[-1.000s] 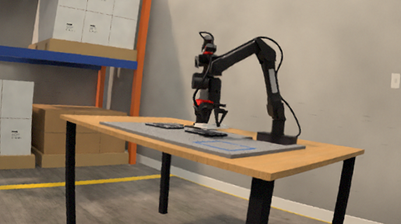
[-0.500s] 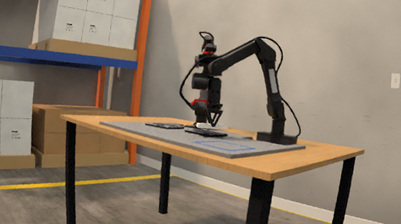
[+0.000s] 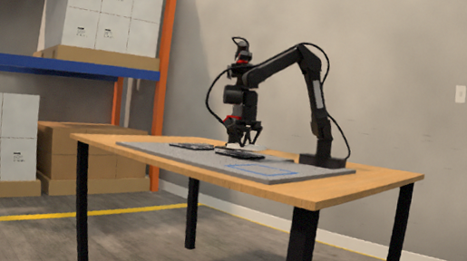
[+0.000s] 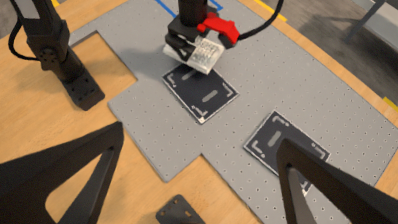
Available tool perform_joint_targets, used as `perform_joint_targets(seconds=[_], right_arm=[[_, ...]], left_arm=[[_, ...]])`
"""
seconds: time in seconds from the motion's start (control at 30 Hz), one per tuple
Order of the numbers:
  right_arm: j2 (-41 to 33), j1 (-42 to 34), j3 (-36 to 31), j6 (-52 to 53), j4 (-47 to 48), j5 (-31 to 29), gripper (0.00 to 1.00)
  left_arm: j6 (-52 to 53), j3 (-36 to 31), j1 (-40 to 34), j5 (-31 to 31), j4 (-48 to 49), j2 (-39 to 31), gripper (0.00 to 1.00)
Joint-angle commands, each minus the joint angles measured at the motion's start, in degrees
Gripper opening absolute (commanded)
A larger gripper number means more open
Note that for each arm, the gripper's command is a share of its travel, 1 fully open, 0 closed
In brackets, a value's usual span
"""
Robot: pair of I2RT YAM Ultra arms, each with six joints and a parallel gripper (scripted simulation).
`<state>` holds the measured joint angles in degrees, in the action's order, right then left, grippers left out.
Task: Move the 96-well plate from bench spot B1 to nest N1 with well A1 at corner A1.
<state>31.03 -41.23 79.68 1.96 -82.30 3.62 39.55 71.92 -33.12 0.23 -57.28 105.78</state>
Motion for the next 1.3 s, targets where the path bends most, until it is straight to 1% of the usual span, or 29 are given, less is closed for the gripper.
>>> perform_joint_targets(seconds=[0.0, 0.07, 0.27, 0.4, 0.5, 0.63, 0.7, 0.87, 1.03, 1.27], right_arm=[[-0.84, 0.64, 1.41, -0.30, -0.86, 0.36, 1.00], [-0.84, 0.64, 1.41, -0.30, -0.86, 0.36, 1.00], [-0.84, 0.64, 1.41, -0.30, -0.86, 0.36, 1.00], [-0.84, 0.64, 1.41, -0.30, -0.86, 0.36, 1.00], [-0.84, 0.64, 1.41, -0.30, -0.86, 0.36, 1.00], [-0.84, 0.64, 1.41, -0.30, -0.86, 0.36, 1.00], [-0.84, 0.64, 1.41, -0.30, -0.86, 0.36, 1.00], [-0.84, 0.64, 1.41, -0.30, -0.86, 0.36, 1.00], [-0.84, 0.64, 1.41, -0.30, -0.86, 0.36, 1.00], [-0.84, 0.64, 1.41, -0.30, -0.86, 0.36, 1.00]], left_arm=[[11.62, 1.08, 0.07, -0.21, -0.50, -1.79, 0.79], [15.19, 1.11, 0.12, -0.29, -0.50, -1.77, 0.79], [18.23, 1.20, 0.38, -0.71, -0.55, -1.70, 0.79], [16.98, 1.26, 0.30, -0.86, -0.62, -1.66, 0.79], [13.14, 1.30, -1.53, -0.96, -1.00, -1.65, 0.79], [7.74, 1.62, -6.48, -1.14, -1.33, -1.56, 0.79], [7.74, 1.62, -6.48, -1.14, -1.33, -1.56, 0.79], [3.59, 3.13, -12.04, -0.72, -1.78, -0.52, 0.79], [5.12, 4.23, -14.36, -0.37, -1.69, 0.59, 0.79], [4.65, 4.32, -14.03, -0.36, -1.59, 0.11, 0.79]])
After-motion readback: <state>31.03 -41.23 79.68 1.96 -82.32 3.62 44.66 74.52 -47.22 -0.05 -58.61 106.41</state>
